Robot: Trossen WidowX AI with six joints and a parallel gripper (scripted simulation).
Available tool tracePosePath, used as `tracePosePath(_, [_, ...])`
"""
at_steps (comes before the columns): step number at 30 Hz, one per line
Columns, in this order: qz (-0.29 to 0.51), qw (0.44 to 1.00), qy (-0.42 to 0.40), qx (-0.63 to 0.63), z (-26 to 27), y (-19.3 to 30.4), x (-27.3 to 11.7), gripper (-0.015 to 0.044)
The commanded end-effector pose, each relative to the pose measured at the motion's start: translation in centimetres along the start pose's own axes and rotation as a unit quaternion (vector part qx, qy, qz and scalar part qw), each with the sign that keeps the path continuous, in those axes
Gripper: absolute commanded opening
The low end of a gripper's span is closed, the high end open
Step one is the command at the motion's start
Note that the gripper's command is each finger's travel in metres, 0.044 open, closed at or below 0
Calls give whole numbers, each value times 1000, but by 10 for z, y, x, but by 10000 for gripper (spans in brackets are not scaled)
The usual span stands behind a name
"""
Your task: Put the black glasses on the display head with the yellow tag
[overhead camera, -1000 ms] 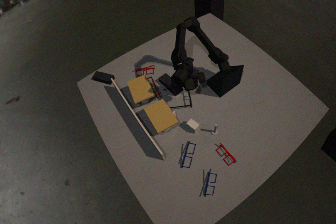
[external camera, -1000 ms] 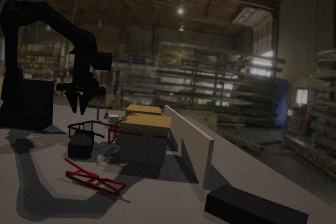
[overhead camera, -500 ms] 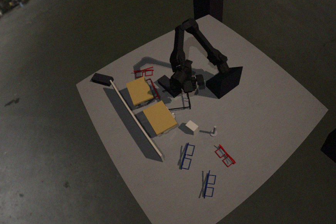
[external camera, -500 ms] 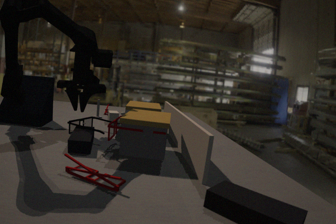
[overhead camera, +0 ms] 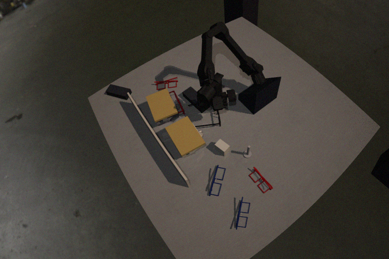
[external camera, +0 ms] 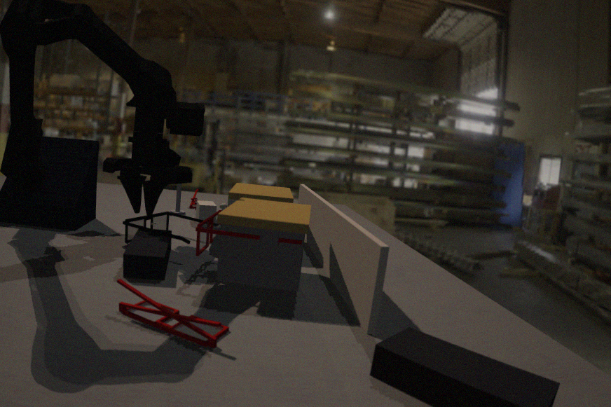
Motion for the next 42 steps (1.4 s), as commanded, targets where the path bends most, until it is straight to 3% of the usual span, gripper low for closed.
tracePosePath(1, [3,1000,2,-4,0,1,9,140])
tracePosePath(17, [4,1000,3,-3,1,3,30,140])
tracePosePath(19, [2,1000,1,0,1,2,27,87])
tracePosePath(32, [2,1000,1,0,1,2,27,1])
tracePosePath(42, [0,1000,0,-1,-1,-1,7,0])
Point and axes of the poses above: the point midway between the two fingers, 35 mm back from their tips, its own x axis out along the fingers, its own z axis across the jaws, y = z × x, the point moved 2 cm from there along -x, back along the fingers, and after that the axes turned 8 degrees about x, right-handed, at the moved point
